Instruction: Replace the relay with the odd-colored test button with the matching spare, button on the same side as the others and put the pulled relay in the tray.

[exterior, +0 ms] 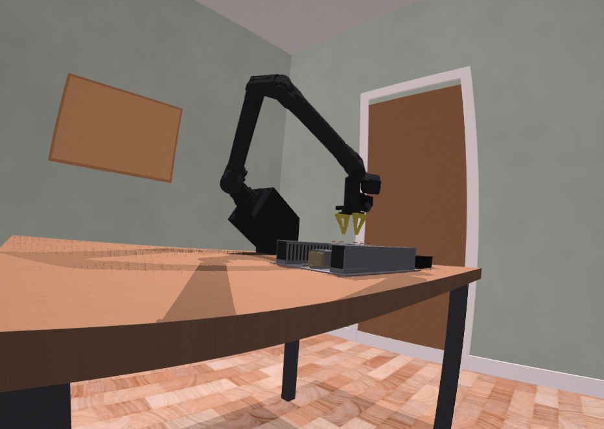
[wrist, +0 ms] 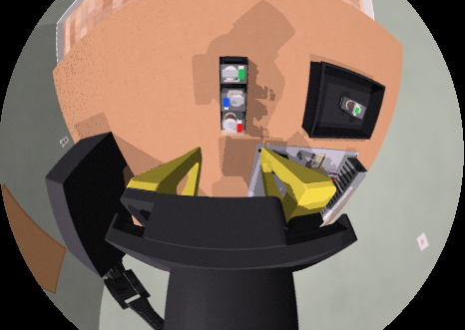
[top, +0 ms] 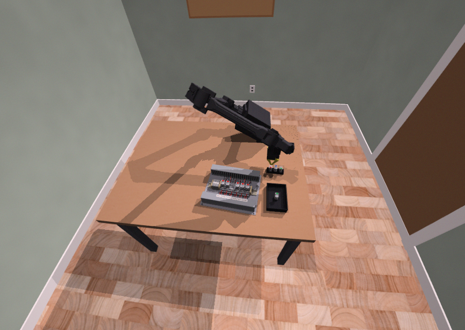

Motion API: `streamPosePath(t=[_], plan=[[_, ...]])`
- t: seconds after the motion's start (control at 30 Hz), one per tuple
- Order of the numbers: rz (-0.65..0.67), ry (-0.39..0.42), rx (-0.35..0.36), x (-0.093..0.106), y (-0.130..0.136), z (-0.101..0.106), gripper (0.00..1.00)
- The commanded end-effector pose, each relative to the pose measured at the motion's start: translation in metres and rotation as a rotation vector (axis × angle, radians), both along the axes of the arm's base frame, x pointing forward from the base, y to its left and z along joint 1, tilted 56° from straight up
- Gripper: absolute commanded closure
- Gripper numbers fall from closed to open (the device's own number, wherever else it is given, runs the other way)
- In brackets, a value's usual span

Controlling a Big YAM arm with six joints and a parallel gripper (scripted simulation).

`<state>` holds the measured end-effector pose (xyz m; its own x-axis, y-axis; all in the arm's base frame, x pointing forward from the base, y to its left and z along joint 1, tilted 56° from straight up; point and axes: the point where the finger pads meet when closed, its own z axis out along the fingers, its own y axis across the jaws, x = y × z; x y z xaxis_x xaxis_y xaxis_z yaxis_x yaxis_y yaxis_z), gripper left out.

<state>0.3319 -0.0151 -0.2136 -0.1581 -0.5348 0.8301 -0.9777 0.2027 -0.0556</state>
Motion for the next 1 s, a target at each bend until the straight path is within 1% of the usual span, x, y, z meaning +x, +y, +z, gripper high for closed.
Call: streamPosePath(t=[0.0,0.37,0.97], plan=[[-0.014,-0.011,0.006,0.0104,-0.0019,-0.0045,0.41],[-0.012,-0.009,0.006,0.0149,-0.001,-0.0043,0.41],[-0.012,0.007,0.001,0.0054,-0.0042,-0.0039,0.41]])
